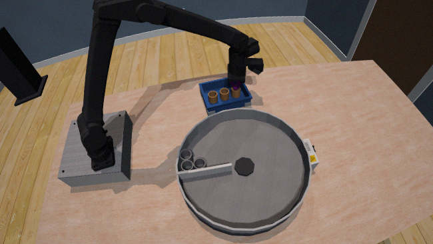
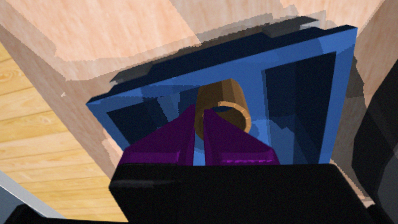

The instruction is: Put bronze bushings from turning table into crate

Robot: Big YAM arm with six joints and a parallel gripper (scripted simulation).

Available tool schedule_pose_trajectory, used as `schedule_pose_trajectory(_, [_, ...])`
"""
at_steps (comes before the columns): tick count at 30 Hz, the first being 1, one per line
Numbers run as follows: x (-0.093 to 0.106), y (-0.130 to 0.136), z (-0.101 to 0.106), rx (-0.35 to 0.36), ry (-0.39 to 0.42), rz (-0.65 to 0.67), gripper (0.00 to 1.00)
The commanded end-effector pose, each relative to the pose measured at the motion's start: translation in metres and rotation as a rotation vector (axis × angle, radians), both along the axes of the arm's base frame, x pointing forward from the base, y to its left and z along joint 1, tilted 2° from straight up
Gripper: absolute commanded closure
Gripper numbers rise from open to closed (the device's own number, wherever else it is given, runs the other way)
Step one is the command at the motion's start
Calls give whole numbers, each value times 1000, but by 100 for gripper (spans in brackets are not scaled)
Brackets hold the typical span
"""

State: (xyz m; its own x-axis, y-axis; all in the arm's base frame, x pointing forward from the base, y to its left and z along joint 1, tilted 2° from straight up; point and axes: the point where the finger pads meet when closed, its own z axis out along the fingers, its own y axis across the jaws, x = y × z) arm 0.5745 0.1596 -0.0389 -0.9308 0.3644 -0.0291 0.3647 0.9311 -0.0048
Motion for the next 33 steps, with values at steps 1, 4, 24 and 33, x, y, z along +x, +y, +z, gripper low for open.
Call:
schedule_pose_trajectory(1, [3,-4,0,-1,-5,3,100])
schedule_pose_trajectory(4, [6,-4,2,0,-8,3,100])
schedule_pose_trajectory(24, [10,-2,6,1,-14,3,100])
schedule_pose_trajectory(33, [10,-2,6,1,-14,3,100])
